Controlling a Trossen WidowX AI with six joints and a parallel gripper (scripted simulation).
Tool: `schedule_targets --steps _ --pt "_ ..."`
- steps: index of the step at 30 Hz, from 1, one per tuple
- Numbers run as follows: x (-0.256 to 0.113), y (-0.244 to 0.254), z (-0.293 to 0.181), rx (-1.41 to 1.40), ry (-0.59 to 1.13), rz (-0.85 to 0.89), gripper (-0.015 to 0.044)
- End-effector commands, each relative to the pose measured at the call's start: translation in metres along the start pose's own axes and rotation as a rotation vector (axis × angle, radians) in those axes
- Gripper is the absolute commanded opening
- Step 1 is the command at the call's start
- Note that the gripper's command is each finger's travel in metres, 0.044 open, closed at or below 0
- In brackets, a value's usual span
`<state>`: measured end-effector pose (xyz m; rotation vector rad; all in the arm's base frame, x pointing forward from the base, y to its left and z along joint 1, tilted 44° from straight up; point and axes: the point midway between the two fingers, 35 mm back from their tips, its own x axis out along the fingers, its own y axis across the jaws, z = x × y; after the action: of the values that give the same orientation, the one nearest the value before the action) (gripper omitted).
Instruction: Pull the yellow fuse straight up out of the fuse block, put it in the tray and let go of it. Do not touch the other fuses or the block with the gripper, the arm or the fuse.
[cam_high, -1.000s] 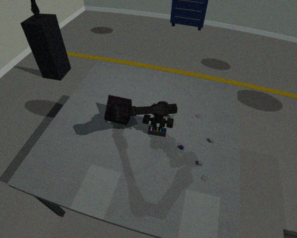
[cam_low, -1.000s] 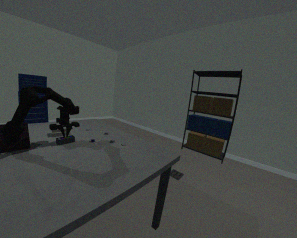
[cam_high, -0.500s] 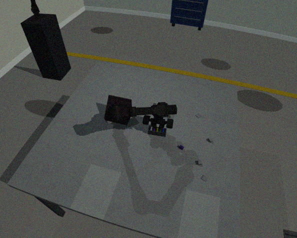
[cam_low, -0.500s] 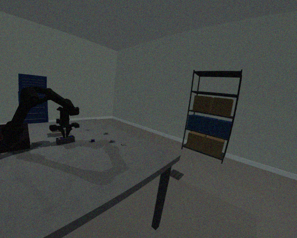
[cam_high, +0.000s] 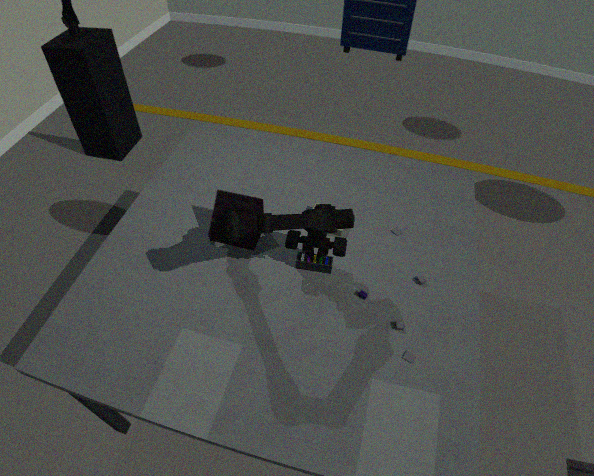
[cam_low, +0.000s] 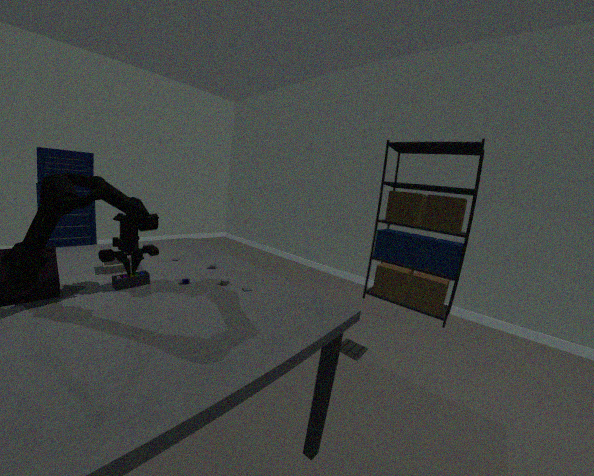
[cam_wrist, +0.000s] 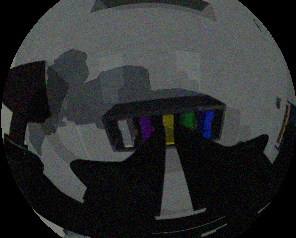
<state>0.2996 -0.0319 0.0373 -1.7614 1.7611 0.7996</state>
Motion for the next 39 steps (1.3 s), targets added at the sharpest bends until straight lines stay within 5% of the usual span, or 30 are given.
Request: schedule_targets --steps 1,39 --pt "-0.002 0.000 0.000 0.002 0.000 0.001 0.0000" --pt "-0.020 0.000 0.000 0.000 0.000 0.001 0.0000"
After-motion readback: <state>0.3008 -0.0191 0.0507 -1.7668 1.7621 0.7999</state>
